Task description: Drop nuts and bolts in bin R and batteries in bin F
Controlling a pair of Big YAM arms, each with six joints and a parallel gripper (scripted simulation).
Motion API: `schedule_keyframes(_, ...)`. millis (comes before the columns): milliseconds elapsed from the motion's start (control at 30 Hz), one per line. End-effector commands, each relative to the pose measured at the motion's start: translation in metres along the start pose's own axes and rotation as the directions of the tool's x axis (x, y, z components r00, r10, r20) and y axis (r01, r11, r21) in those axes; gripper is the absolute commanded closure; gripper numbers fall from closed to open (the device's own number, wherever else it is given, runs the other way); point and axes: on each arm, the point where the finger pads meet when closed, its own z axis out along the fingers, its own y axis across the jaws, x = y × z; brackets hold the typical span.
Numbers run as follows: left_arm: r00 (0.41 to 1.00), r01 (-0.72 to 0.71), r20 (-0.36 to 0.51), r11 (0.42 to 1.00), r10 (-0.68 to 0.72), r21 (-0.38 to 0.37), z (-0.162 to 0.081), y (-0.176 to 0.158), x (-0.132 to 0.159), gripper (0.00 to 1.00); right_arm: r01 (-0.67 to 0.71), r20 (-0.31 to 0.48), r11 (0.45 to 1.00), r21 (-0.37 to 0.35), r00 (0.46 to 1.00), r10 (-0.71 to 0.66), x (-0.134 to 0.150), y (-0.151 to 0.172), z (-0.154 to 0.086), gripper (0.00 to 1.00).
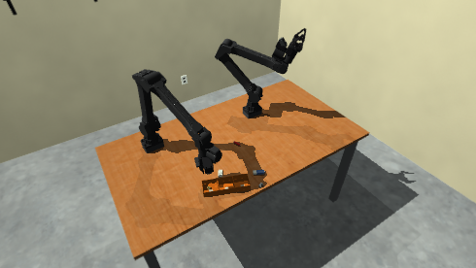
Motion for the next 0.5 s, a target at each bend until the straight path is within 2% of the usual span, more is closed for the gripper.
schedule_keyframes(0,0.999,-0.016,0.032,1.0,0.016,-0.006,0.001,0.004,-0.011,0.0,-0.003,0.047,0.999,-0.034,0.999,0.004,0.023,0.016,-0.017,0.7)
schedule_keyframes(100,0.999,-0.016,0.032,1.0,0.016,-0.006,0.001,0.004,-0.011,0.0,-0.003,0.047,0.999,-0.035,0.999,0.004,0.031,0.017,-0.017,0.7)
schedule_keyframes(467,0.999,-0.016,0.032,1.0,0.016,-0.006,0.001,0.004,-0.011,0.0,-0.003,0.042,0.999,-0.036,0.999,0.004,0.122,0.029,-0.015,0.7)
